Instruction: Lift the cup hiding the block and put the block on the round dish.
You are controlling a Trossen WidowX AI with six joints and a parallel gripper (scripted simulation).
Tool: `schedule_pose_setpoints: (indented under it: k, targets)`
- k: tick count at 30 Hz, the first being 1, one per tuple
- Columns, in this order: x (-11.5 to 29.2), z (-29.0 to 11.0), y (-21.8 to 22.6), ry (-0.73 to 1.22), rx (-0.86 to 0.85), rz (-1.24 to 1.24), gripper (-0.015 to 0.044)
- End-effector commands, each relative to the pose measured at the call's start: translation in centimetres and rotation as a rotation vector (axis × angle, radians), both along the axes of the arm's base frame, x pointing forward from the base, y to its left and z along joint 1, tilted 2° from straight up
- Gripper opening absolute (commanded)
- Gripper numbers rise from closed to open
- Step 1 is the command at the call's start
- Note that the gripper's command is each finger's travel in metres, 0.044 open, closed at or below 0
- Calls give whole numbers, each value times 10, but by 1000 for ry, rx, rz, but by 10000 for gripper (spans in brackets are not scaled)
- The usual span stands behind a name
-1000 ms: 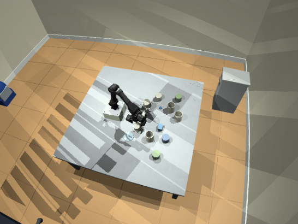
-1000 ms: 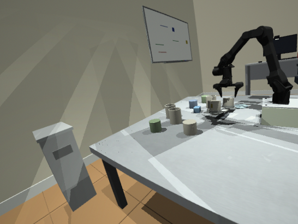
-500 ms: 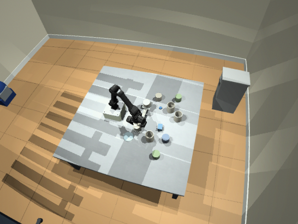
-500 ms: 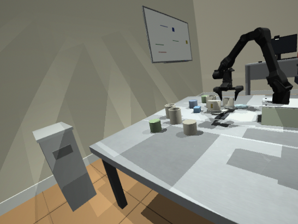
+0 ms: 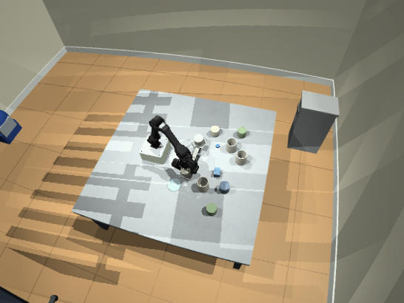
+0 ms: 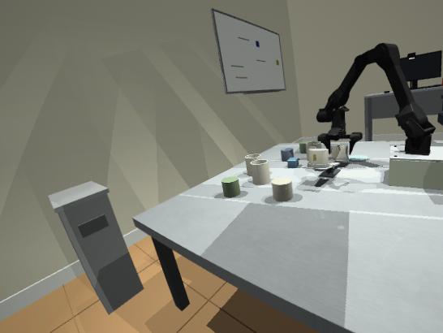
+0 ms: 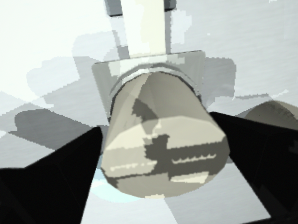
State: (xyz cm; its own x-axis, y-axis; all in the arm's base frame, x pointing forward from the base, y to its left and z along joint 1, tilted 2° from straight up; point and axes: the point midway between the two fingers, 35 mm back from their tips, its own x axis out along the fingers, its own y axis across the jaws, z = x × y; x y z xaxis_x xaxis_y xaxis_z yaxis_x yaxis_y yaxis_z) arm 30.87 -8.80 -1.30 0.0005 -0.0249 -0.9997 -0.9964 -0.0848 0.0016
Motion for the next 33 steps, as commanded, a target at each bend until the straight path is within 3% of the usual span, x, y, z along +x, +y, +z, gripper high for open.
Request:
schedule_pose_setpoints:
  k: [1,11,23,33]
  targets:
    - [0,-3,1,-5,4,3,387]
    - [0,-3,1,-5,4,3,301]
    - [3,7,0,-5,4,3,0]
    - [5,19,0,-5,4,3,0]
